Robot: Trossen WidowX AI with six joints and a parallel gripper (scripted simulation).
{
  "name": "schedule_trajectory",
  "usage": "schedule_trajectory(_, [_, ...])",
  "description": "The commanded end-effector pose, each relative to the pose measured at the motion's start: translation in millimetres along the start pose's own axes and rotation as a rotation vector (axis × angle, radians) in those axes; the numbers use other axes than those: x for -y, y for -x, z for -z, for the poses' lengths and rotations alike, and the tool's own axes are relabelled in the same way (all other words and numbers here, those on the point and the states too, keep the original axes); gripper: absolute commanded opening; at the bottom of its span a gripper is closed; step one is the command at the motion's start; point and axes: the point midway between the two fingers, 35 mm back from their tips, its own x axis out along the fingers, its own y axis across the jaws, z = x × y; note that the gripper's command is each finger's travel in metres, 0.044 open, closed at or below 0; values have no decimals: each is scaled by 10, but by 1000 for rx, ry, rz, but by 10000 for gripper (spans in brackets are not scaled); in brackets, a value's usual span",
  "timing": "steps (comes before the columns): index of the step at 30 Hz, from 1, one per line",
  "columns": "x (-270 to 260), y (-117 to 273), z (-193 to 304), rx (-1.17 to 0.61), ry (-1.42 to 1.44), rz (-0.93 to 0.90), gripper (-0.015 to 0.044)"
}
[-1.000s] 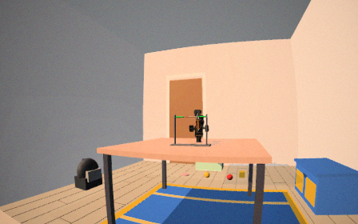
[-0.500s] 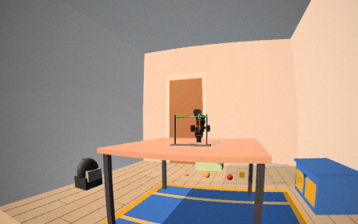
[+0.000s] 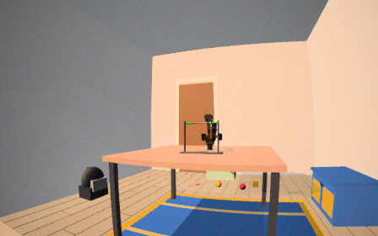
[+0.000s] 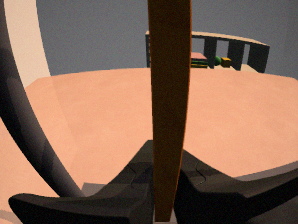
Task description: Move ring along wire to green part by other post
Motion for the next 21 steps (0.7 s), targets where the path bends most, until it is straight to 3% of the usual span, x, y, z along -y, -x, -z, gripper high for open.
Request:
schedule_trajectory(1, [6,-7,35,-4,-4,4,-150])
schedule_trajectory(19, [6,-7,35,-4,-4,4,-150])
schedule_trajectory(21, [0,-7,30,-4,1,0,-97])
